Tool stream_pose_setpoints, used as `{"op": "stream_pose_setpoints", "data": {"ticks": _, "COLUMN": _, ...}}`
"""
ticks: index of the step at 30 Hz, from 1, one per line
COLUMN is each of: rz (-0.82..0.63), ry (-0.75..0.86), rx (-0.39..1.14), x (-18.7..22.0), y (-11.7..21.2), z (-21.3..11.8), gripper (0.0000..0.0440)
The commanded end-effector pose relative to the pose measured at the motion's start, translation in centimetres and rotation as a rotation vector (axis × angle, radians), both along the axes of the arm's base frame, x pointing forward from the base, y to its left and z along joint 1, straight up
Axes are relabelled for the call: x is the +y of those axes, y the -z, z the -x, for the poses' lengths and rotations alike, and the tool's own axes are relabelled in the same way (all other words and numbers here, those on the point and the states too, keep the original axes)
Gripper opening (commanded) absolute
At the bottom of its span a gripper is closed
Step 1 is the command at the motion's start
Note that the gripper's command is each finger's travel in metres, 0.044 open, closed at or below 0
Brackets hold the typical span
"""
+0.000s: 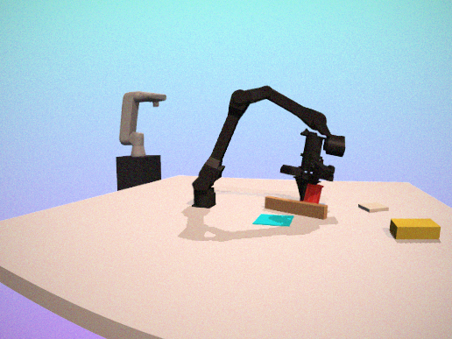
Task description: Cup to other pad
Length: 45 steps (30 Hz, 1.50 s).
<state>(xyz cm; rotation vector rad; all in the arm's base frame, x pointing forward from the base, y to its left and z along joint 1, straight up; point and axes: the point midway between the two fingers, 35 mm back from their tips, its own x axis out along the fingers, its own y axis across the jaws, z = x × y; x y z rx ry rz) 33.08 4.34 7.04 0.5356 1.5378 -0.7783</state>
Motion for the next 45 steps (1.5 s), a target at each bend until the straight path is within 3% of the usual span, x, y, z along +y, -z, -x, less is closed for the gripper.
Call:
{"op": "stream_pose_setpoints", "data": {"ticks": 1, "rz": 0.006, "ry": 0.009, "rx": 0.008, "x": -0.3, "y": -0.3, "z": 0.4, "gripper": 0.0000}}
{"op": "stream_pose_setpoints", "data": {"ticks": 25, "rz": -0.021, "ry": 0.170, "rx": -0.093, "x": -3.3, "y": -7.1, "z": 1.7, "gripper": 0.0000}}
{"op": "stream_pose_setpoints", "data": {"ticks": 45, "rz": -0.008, "ry": 0.317, "rx": -0.210, "x": -9.2, "y": -9.0, "z": 2.1, "gripper": 0.0000}}
